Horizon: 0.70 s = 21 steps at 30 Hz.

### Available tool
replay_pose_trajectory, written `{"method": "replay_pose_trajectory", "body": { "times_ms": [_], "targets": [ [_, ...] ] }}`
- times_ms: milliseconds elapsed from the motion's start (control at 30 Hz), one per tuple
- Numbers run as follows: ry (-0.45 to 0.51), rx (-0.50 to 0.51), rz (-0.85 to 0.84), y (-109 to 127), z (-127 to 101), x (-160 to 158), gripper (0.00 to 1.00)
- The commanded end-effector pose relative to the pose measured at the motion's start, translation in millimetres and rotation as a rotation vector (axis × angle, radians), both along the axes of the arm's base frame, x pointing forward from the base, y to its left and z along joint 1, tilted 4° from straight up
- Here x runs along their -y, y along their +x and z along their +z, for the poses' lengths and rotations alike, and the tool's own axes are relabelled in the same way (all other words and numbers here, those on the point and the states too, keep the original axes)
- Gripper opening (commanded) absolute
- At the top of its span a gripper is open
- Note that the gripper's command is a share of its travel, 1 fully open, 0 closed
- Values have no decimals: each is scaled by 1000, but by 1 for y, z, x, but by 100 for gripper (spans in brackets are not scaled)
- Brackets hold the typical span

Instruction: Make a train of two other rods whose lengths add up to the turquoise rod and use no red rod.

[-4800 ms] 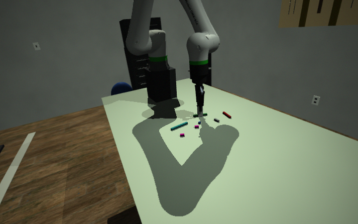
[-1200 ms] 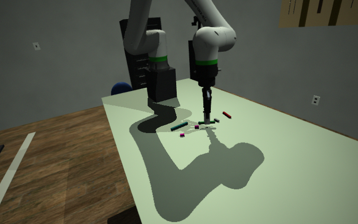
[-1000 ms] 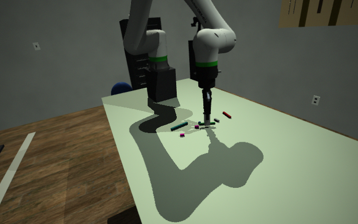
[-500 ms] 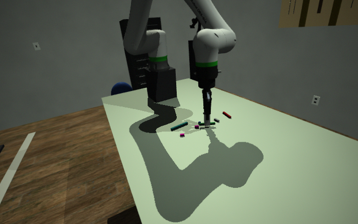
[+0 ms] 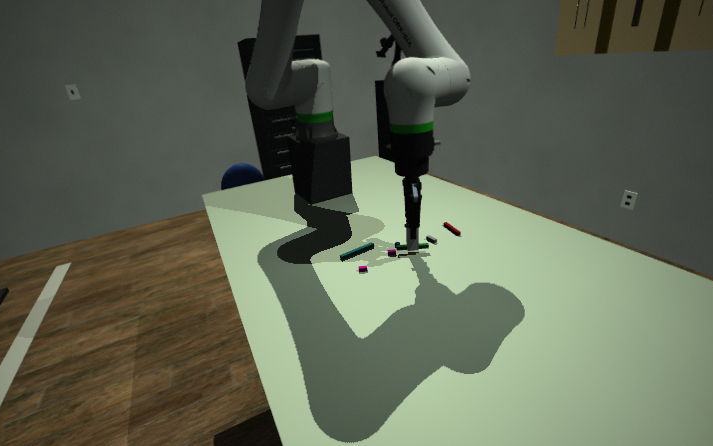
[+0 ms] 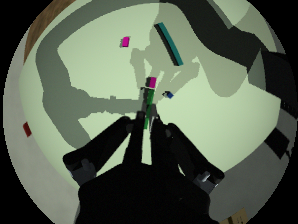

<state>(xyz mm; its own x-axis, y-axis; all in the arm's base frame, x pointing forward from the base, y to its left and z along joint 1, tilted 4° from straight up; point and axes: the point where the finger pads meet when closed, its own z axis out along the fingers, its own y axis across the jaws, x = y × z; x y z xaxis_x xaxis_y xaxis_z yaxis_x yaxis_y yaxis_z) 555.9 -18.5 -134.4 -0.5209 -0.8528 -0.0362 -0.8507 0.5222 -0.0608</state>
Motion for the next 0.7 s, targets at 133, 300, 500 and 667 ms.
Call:
{"method": "replay_pose_trajectory", "body": {
  "times_ms": [133, 300, 500, 667],
  "targets": [
    [0, 0, 0, 0, 0, 0, 3],
    [0, 0, 0, 0, 0, 0, 3],
    [0, 0, 0, 0, -4, 0, 3],
    [0, 0, 0, 1, -7, 0, 3]
  ]
}}
